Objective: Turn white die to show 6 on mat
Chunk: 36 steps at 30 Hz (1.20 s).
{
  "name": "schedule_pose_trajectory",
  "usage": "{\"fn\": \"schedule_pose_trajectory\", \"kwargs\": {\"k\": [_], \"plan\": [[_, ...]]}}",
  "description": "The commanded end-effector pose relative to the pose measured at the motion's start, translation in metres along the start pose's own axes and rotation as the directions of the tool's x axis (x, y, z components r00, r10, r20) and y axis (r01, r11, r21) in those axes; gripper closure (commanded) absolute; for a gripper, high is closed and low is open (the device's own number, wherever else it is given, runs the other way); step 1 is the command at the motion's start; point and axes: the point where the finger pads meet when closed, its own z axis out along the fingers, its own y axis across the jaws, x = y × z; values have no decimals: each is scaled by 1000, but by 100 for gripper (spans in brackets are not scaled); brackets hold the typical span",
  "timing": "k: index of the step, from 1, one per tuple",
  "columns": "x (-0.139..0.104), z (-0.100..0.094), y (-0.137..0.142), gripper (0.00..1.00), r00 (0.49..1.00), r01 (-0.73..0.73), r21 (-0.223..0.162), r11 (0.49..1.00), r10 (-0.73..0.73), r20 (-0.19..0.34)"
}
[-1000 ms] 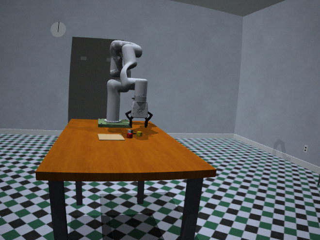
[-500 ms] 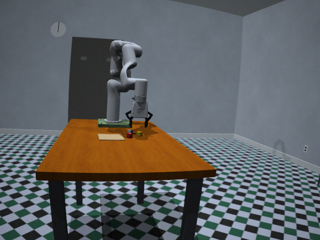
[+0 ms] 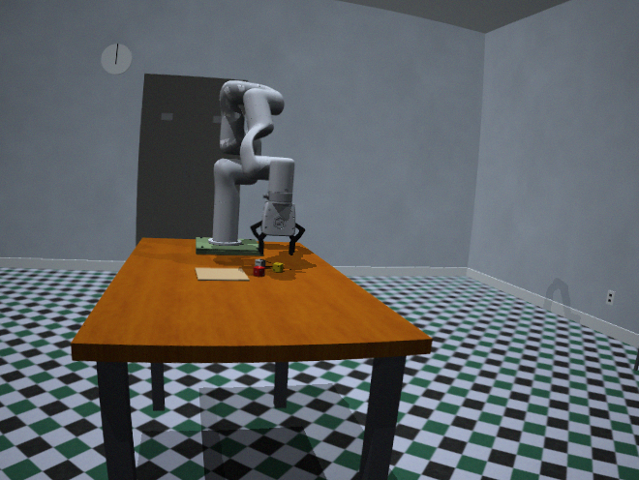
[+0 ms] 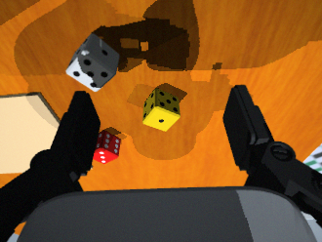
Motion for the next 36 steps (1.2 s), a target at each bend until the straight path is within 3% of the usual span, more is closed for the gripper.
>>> {"fn": "schedule_pose_trajectory", "kwargs": {"k": [1,7,15,17,23,36], "plan": [[-1,-1,0,0,1000,0,-1,1000,0,3],[-1,-12,0,0,1000,0,-1,1000,0,3],[-1,-68,0,0,1000,0,-1,1000,0,3],[-1,-68,0,0,1000,0,-1,1000,0,3],[-1,-101,0,0,1000,0,-1,1000,0,3],[-1,-105,0,0,1000,-2,-1,1000,2,3]]}}
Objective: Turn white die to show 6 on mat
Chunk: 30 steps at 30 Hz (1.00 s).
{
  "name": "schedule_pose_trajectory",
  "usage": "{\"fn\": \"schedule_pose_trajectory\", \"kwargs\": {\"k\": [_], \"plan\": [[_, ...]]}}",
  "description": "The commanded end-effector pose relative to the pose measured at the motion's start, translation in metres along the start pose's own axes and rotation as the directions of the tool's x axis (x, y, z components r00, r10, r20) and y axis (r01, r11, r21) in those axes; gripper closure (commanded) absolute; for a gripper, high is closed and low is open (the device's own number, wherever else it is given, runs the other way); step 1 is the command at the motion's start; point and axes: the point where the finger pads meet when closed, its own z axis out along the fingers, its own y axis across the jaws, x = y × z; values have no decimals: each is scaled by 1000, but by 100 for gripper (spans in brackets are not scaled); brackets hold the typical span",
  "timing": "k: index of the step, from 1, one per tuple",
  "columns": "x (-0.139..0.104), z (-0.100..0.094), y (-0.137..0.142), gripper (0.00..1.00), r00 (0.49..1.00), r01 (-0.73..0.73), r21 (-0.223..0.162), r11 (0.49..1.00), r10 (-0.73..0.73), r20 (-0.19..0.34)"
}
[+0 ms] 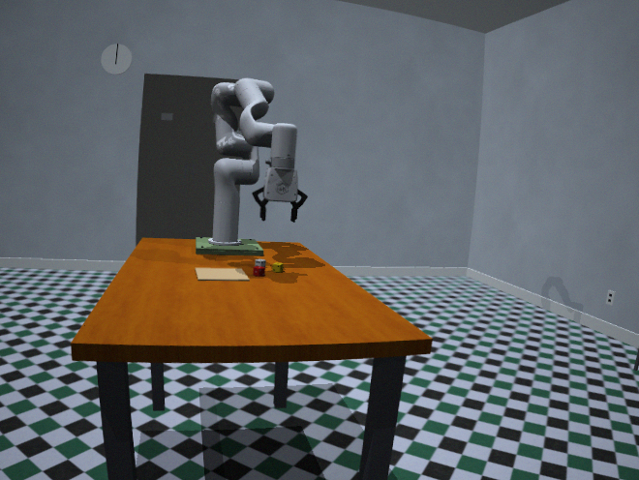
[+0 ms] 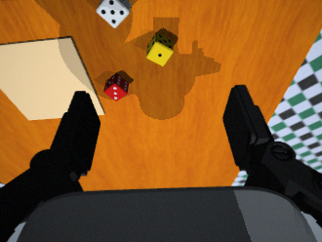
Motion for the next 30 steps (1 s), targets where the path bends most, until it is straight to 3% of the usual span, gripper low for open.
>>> {"fn": "schedule_pose_trajectory", "kwargs": {"k": [1,6,11,12,15,17,19,20,21,24,30], "plan": [[-1,-1,0,0,1000,-12,-2,1000,12,4],[1,0,-11,0,979,-205,-2,979,205,4],[3,1,-21,0,927,-375,-3,927,375,3],[4,2,-25,0,897,-441,-3,897,441,3],[4,2,-26,0,887,-461,-3,887,461,3],[6,3,-34,0,813,-583,-3,813,583,3],[7,3,-36,0,792,-610,-3,792,610,3],[8,4,-39,0,750,-661,-3,750,661,2],[8,4,-40,0,746,-666,-3,746,666,2],[10,5,-46,0,659,-752,-3,659,752,2],[10,5,-47,0,650,-760,-3,650,760,2]]}}
